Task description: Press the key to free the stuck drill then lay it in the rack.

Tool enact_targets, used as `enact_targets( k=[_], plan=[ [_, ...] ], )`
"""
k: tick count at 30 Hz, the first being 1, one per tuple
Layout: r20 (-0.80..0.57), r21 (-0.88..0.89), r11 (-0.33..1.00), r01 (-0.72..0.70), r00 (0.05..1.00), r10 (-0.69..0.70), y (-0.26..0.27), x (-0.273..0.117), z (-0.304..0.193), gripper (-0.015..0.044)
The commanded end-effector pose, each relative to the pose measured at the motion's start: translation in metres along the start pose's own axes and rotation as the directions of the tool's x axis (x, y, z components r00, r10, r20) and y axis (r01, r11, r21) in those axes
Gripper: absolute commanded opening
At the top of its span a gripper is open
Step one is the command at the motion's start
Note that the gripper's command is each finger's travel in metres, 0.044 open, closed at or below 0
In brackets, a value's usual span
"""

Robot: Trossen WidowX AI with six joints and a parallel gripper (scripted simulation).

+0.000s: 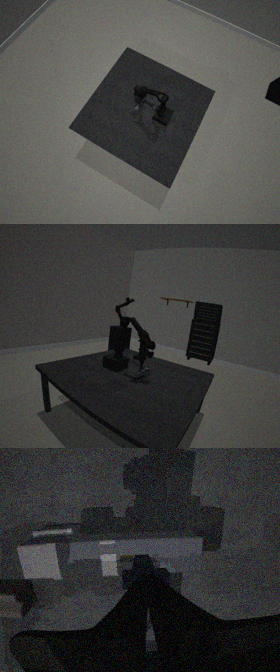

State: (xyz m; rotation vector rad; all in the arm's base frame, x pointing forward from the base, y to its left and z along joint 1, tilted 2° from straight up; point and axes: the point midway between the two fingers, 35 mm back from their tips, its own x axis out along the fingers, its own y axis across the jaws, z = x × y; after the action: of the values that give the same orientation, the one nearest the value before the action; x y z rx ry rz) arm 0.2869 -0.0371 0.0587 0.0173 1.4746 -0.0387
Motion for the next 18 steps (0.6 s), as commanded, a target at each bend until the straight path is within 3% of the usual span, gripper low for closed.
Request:
enact_targets(
  k=[1,10,14,18],
  plan=[
    [-0.047,0.001,1.000,-0.002,0.999,0.002,0.001,0.021,-0.009,0.0000],
    [-0.047,0.001,1.000,-0.002,0.999,0.002,0.001,0.028,-0.009,0.0000],
    [-0.046,0.001,1.000,-0.002,0.999,0.002,0.001,0.007,-0.003,0.0105],
    [-0.046,0.001,1.000,-0.002,0.999,0.002,0.000,-0.043,0.003,0.0210]
  ],
)
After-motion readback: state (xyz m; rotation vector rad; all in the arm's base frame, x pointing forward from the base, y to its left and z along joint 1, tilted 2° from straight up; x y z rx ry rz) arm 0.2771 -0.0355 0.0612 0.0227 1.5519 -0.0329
